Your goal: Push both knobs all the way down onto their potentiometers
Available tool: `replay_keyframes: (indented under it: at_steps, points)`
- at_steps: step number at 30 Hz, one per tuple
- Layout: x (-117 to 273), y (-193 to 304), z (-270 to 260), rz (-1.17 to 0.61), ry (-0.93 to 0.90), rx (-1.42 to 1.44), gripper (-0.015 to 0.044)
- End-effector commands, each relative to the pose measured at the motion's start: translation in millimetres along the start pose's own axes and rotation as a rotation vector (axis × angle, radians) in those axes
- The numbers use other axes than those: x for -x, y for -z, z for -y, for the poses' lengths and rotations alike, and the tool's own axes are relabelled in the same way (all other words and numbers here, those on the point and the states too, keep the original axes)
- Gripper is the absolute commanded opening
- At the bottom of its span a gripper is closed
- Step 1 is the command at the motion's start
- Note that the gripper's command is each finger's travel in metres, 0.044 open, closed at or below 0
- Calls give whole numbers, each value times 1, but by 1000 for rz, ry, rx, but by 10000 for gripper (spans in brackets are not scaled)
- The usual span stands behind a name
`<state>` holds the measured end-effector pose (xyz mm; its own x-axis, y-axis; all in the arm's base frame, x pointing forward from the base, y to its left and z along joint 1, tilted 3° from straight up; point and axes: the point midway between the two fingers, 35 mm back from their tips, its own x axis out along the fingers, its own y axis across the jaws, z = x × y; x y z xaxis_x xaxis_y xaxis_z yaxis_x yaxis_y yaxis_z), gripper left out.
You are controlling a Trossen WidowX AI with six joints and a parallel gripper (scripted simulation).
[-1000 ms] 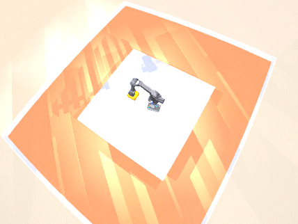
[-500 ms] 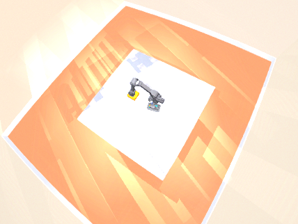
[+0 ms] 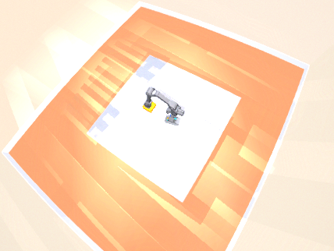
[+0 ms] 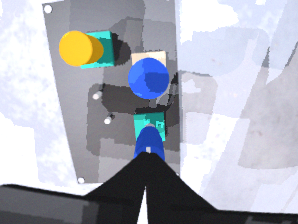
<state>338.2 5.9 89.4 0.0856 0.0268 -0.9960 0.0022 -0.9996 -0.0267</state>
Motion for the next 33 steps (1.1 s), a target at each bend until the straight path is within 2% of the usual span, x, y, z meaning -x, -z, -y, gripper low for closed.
replay_keyframes:
  at_steps: [1,33]
  points:
    - [-7,1,1,1,4,6,0]
    - [-11,1,1,1,4,6,0]
